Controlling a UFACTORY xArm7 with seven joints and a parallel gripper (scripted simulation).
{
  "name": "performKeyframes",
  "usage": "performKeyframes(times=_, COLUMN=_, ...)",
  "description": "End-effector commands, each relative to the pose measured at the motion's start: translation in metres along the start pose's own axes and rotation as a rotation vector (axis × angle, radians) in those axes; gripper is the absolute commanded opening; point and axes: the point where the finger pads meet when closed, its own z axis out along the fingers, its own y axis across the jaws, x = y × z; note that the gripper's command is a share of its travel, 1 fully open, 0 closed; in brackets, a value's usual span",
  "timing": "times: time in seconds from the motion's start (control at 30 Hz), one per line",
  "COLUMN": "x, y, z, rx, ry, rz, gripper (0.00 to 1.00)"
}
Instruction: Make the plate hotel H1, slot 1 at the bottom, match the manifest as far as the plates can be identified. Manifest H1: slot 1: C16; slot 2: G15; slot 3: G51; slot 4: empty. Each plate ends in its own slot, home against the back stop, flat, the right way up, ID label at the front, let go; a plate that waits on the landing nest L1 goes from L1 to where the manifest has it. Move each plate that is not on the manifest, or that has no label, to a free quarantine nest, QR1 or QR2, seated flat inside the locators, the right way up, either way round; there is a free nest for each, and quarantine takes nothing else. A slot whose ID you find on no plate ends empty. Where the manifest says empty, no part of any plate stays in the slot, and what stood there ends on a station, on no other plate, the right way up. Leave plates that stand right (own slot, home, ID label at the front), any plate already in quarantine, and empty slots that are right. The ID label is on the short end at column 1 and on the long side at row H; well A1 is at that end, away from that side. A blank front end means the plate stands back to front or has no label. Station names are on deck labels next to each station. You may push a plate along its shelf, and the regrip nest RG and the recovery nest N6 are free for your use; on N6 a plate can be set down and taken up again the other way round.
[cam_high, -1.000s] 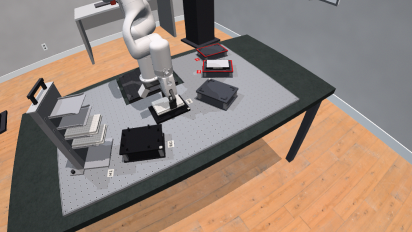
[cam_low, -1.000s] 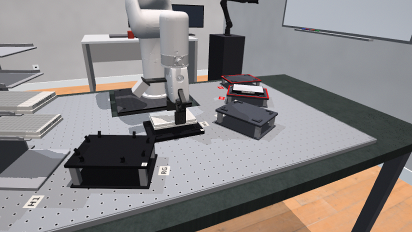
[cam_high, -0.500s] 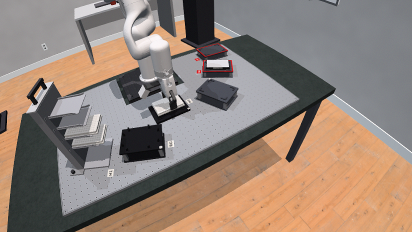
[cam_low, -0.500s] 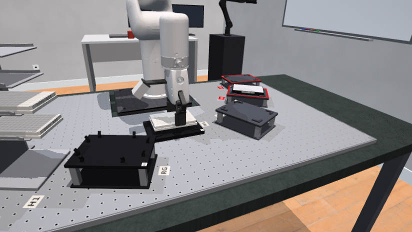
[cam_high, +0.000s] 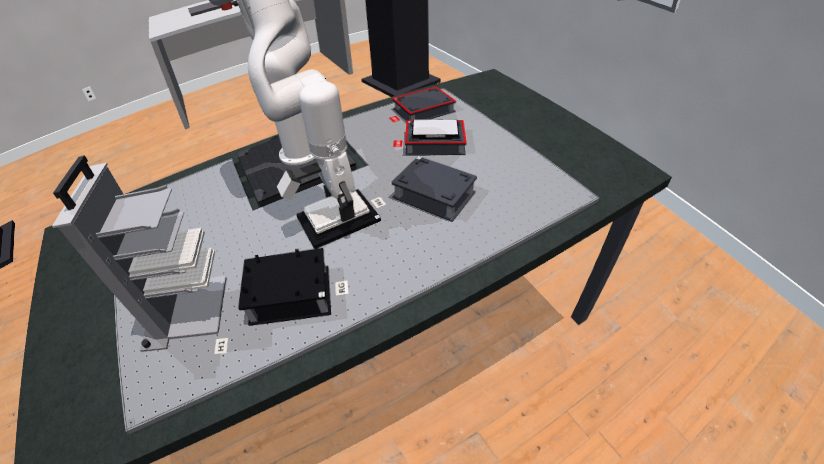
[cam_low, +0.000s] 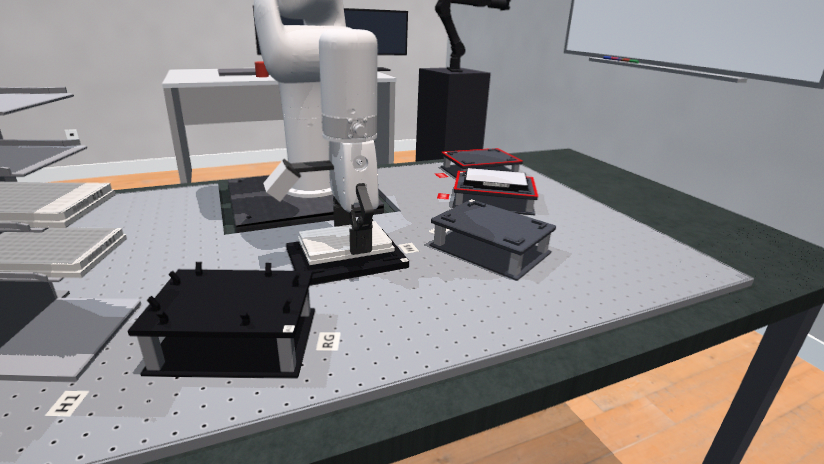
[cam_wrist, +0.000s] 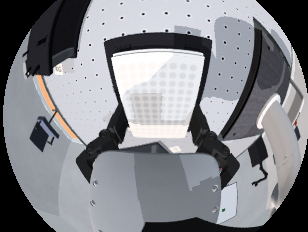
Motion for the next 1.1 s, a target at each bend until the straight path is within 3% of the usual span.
performKeyframes(times=0.0, x=-0.0001, y=-0.0014, z=0.0017, rx=0.003, ry=-0.001, rz=0.000, gripper=0.00)
performKeyframes(times=0.37, x=-0.0001, y=-0.0014, z=0.0090, rx=0.003, ry=-0.001, rz=0.000, gripper=0.00)
performKeyframes(times=1.07, x=-0.0001, y=-0.0014, z=0.0092, rx=0.003, ry=-0.001, rz=0.000, gripper=0.00)
